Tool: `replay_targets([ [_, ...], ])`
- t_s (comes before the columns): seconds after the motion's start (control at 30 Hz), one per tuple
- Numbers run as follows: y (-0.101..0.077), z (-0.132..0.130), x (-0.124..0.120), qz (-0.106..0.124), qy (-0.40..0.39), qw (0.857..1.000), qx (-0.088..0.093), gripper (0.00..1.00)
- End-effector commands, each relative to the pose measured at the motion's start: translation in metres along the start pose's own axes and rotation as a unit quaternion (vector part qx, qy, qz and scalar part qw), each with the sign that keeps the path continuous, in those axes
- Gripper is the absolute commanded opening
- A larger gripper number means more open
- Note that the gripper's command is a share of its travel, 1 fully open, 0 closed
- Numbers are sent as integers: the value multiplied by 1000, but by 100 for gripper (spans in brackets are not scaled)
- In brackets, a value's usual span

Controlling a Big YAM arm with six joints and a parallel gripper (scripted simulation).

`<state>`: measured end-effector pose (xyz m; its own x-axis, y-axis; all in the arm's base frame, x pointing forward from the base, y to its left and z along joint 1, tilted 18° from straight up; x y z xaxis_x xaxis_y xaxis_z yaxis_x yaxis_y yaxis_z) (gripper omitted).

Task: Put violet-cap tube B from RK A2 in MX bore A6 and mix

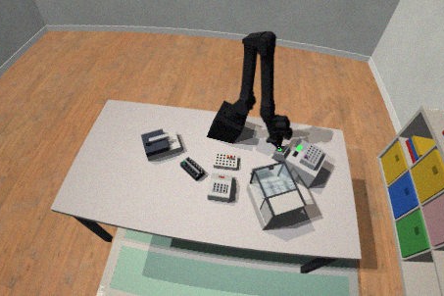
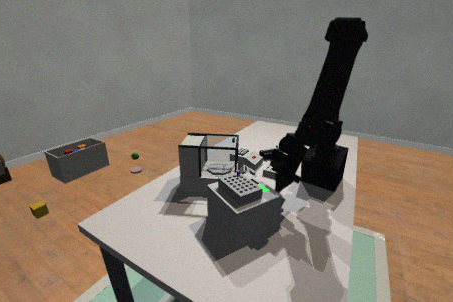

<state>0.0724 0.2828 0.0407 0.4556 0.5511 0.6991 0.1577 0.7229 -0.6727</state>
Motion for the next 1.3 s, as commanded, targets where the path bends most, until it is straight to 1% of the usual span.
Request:
replay_targets([
  [0.0, 9, 9, 16, -13, 1, 1000, 8, 0],
  [1.03, 9, 9, 16, -13, 1, 1000, 8, 0],
  [1.07, 7, 7, 13, -4, 1, 1000, 4, 0],
  [1.1, 4, 7, 15, -6, 1, 1000, 5, 0],
  [1.13, 0, 8, 19, -14, 1, 1000, 7, 0],
  [1.23, -7, 3, 5, -2, 1, 1000, 2, 0],
  [1.27, -9, 2, 4, -2, 1, 1000, 2, 0],
])
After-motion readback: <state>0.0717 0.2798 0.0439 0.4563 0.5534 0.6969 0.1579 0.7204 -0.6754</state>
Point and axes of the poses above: the point where the finger pads meet when closed, its own y axis out along the fingers, its own z axis across the jaws, x = y × z, the point moved 4 cm from there along -y, back along the fingers, and after that the axes turned 11 degrees about y, right-handed, at the moved point
